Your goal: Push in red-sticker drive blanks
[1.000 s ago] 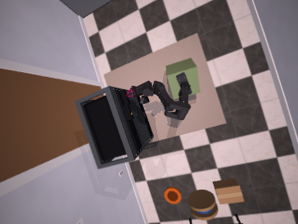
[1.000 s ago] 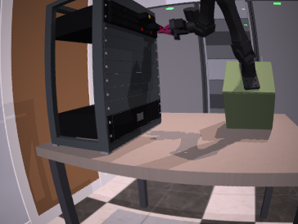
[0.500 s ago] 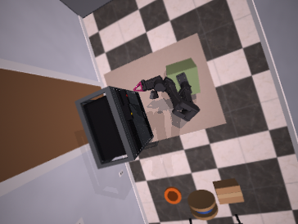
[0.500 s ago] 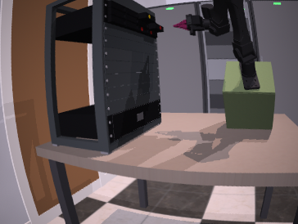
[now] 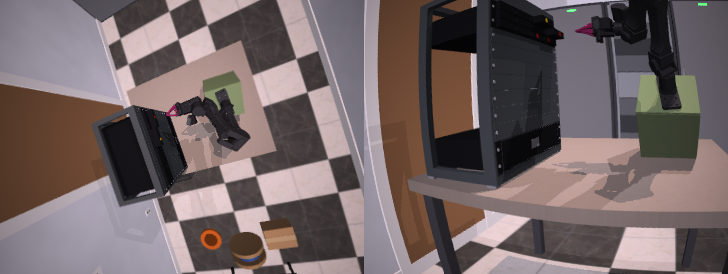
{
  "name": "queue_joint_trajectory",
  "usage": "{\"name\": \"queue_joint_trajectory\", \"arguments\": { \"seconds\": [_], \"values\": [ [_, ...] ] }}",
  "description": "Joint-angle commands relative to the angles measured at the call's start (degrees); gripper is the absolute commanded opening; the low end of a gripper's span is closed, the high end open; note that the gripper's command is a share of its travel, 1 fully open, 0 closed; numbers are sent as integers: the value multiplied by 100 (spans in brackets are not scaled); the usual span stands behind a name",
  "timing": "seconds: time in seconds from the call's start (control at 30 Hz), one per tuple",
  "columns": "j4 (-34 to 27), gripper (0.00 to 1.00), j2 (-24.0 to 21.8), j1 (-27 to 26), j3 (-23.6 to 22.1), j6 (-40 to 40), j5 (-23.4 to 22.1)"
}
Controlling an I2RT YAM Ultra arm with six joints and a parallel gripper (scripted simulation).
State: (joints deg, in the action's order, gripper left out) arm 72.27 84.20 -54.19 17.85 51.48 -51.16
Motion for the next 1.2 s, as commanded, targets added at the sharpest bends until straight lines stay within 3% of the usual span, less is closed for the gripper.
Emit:
{"name": "queue_joint_trajectory", "arguments": {
  "seconds": [0.0,0.23,0.33,0.37,0.77,1.07,1.17],
  "values": [
    [-249,0,225,269,307,53,353],
    [-395,0,871,1023,1046,104,1098],
    [-400,0,892,1033,1070,94,1111],
    [-393,0,702,931,1090,76,1128],
    [-409,0,712,940,1086,83,1137],
    [-327,0,1038,831,1204,58,975],
    [-320,0,893,833,1195,58,990]
  ]
}}
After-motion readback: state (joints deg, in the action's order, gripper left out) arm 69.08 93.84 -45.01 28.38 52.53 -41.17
